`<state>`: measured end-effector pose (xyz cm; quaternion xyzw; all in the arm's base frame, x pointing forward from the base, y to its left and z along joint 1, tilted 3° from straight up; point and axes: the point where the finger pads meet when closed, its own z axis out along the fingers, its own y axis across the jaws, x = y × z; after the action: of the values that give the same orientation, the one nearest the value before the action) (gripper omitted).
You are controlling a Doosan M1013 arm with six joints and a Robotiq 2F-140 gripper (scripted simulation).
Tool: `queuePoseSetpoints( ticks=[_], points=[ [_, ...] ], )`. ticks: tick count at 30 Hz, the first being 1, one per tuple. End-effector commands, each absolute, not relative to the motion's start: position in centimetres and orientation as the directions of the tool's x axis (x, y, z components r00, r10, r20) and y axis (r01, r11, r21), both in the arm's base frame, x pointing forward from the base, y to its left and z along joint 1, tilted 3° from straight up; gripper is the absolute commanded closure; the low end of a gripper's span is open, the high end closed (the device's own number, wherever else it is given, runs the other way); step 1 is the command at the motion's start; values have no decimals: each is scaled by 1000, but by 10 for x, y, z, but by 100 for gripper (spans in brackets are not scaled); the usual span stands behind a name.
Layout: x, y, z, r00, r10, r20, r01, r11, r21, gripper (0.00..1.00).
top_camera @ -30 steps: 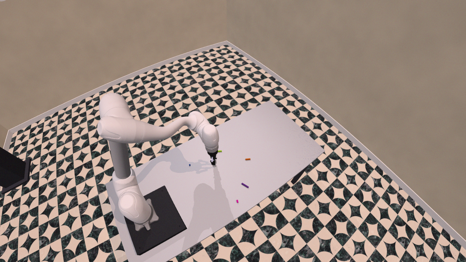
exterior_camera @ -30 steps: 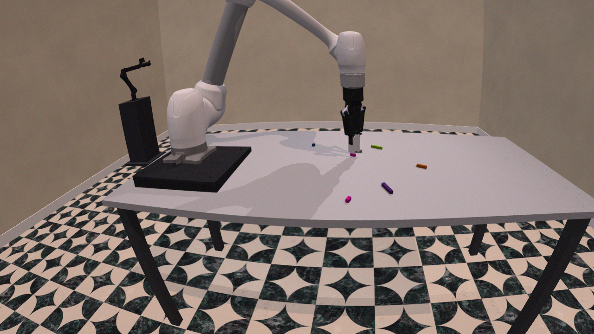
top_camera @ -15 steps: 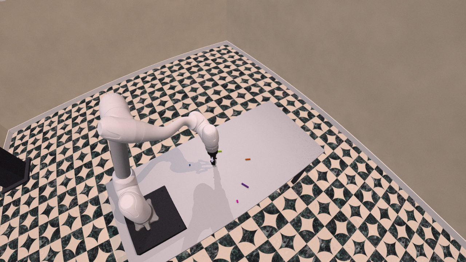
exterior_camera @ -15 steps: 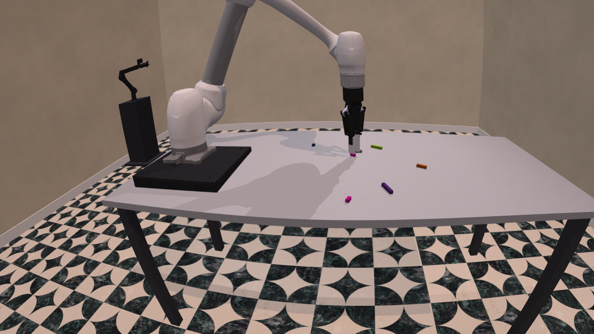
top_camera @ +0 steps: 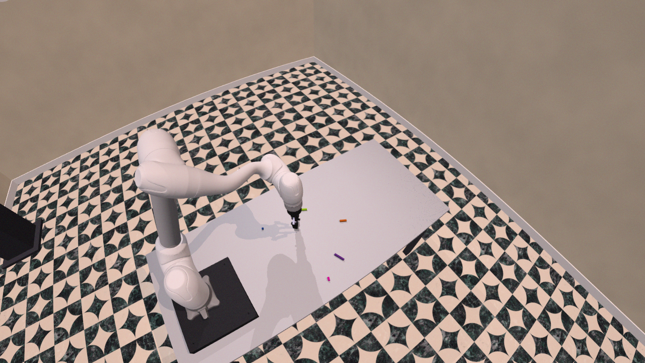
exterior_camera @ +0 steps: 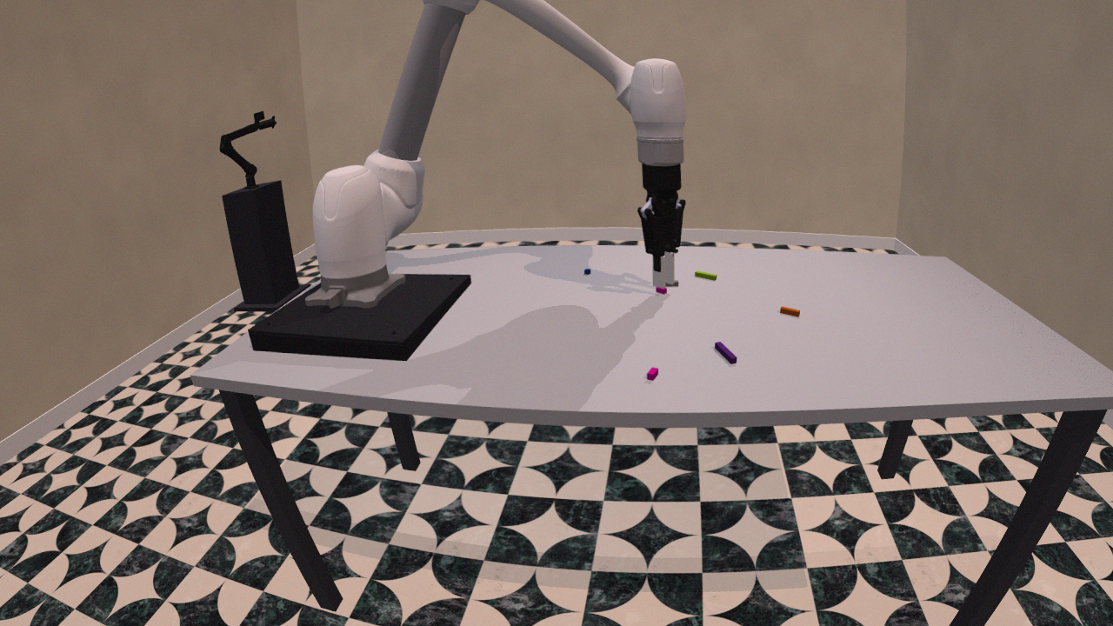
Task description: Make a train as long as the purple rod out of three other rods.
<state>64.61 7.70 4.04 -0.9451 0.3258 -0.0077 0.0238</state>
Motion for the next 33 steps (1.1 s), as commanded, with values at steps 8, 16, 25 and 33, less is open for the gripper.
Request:
queuePoseSetpoints(
  ticks=[8,16,25,33],
  points=[
    [646,77,41,788,-616,-1,-615,-787,-50,77],
    [646,77,40,788,-616,-1,-615,-787,-50,77],
    [646,77,34,788,-616,-1,-615,-787,-50,77],
    [646,78,26,788,-616,-1,-615,-787,-50,77]
  ],
)
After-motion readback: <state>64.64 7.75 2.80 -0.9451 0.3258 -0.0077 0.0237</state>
